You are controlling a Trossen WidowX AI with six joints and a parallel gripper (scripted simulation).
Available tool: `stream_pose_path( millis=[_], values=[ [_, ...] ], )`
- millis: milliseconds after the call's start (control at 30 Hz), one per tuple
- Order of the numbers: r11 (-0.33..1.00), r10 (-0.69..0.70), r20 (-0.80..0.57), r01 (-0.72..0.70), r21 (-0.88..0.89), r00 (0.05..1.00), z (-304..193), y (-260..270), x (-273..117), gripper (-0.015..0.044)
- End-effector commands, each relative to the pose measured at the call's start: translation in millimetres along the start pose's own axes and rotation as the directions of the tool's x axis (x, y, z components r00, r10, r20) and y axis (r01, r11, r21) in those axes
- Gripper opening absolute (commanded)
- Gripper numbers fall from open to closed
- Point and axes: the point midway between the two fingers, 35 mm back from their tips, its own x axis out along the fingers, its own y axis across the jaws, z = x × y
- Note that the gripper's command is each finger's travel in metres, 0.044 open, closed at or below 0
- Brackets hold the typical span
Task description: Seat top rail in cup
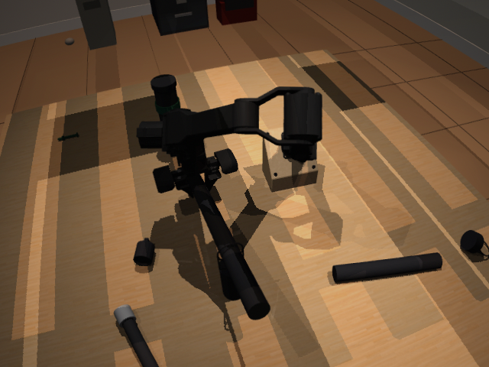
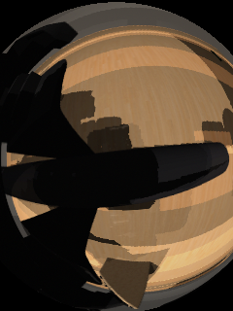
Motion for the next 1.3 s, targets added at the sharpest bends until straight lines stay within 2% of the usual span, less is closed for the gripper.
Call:
stream_pose_path(
  millis=[0,267,1267],
  values=[
    [1.0,0.013,0.055,-0.012,-0.01,0.998,4.5,4.7,-15.9,0.0],
    [1.0,0.009,0.256,-0.005,-0.016,0.967,16.8,4.5,-68.3,0.0],
    [1.0,0.006,0.236,-0.003,-0.012,0.972,15.0,4.2,-67.3,0.0]
  ],
)
